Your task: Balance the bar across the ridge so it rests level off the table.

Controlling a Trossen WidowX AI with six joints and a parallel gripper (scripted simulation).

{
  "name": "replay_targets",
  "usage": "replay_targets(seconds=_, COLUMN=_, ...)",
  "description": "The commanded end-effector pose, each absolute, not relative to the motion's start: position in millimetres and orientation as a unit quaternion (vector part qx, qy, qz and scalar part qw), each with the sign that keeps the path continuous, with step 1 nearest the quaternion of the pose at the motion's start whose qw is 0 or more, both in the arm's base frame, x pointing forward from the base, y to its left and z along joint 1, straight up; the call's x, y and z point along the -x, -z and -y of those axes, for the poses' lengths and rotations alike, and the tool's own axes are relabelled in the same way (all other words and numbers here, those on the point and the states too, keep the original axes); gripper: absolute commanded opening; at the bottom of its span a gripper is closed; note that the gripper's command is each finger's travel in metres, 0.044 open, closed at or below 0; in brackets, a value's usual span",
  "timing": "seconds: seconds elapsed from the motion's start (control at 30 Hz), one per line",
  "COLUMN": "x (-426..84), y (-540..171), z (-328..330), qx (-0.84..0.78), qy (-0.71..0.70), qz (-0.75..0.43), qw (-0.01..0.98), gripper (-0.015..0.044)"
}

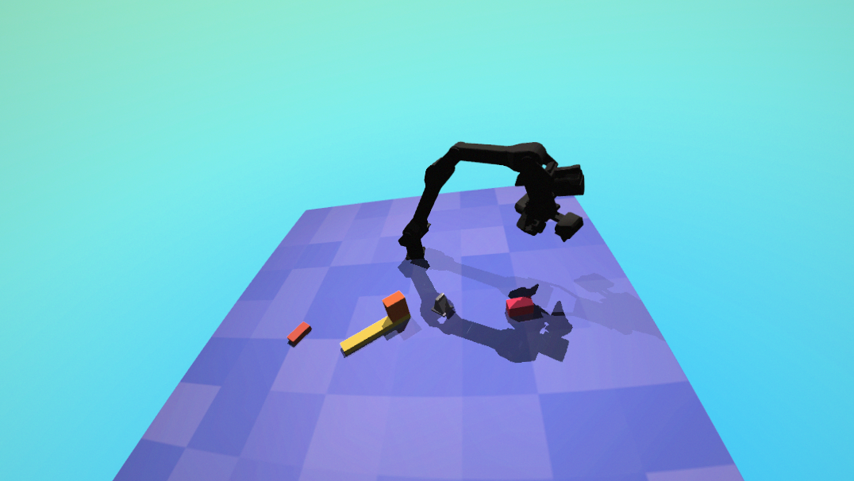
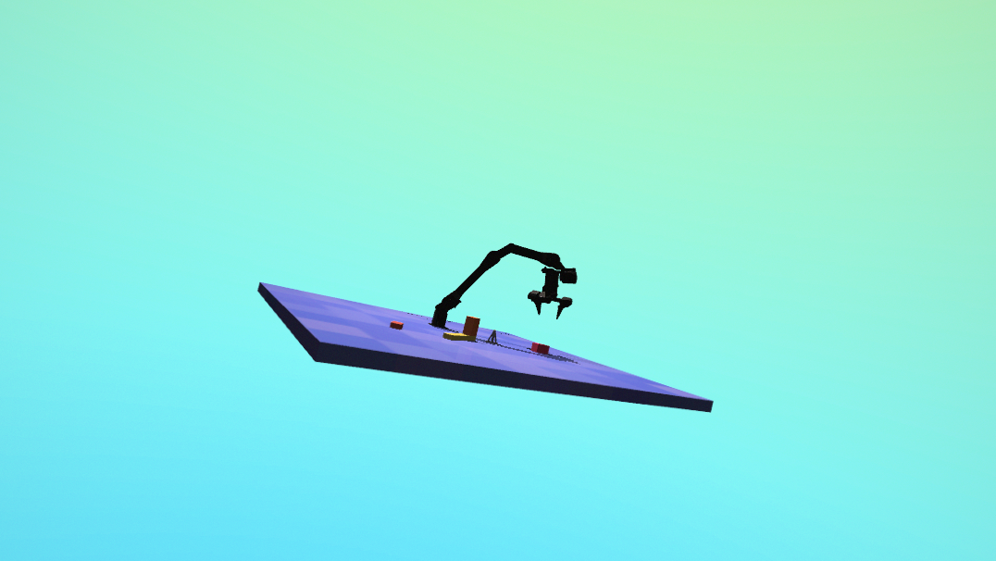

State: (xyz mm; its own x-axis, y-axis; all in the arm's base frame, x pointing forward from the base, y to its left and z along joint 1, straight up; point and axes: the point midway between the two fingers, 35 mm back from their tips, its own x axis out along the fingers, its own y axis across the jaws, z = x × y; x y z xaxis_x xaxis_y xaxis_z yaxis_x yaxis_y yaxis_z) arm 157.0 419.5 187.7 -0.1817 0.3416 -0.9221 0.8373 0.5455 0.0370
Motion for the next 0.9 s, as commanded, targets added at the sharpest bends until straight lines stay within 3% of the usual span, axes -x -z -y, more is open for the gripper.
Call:
replay_targets(seconds=0.0, x=-157, y=-188, z=-419, qx=-0.406, qy=0.250, qz=-0.726, qw=0.495, gripper=0.0374)
replay_targets(seconds=0.1, x=-165, y=-188, z=-415, qx=-0.408, qy=0.249, qz=-0.724, qw=0.498, gripper=0.0315)
replay_targets(seconds=0.87, x=-283, y=-186, z=-311, qx=-0.417, qy=0.242, qz=-0.674, qw=0.560, gripper=0.0315)
